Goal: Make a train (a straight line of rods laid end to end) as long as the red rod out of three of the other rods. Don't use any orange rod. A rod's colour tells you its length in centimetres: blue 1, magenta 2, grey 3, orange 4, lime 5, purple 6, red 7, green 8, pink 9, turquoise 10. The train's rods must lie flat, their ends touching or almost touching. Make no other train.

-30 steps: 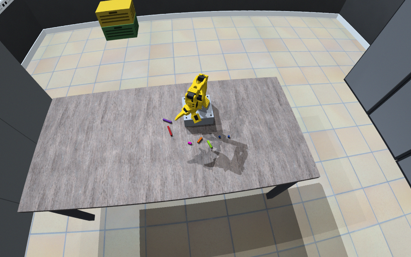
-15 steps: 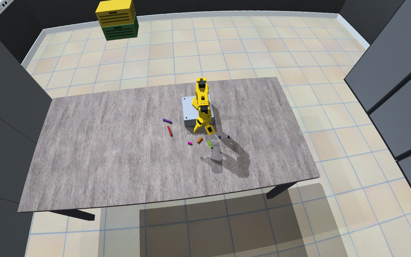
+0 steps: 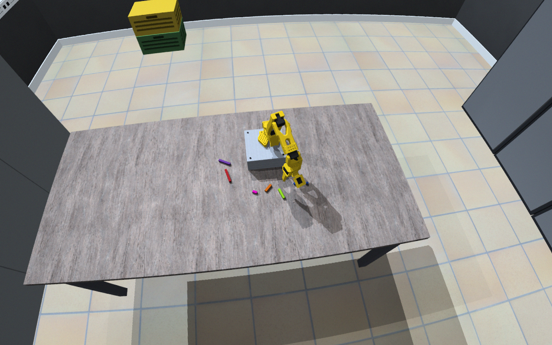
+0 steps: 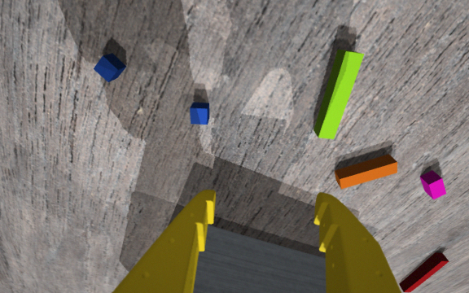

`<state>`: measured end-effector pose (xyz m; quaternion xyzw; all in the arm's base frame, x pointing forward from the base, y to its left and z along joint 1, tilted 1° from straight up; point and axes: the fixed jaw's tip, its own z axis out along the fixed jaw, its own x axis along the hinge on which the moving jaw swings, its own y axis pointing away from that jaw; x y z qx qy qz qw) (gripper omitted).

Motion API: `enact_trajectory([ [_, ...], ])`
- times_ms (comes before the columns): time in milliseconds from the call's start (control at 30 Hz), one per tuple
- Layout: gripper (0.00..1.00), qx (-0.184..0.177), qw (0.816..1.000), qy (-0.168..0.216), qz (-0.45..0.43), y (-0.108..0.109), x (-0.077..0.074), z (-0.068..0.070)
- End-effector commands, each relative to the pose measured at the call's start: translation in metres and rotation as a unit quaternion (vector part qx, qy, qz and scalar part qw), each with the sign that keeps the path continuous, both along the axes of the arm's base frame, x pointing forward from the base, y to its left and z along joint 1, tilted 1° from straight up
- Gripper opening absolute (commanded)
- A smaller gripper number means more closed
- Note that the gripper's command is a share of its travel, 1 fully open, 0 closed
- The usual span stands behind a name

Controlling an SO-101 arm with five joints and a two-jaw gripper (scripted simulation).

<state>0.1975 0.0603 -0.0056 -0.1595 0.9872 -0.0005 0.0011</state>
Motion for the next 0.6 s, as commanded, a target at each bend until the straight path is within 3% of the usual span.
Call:
enact_trajectory([
  [0,0.22,0.001,1.0,-0.002,-0.001,0.011,0.003,-0.005],
  [567,0.19,0.001,1.0,0.001,0.002,0.028,0.001,-0.013],
])
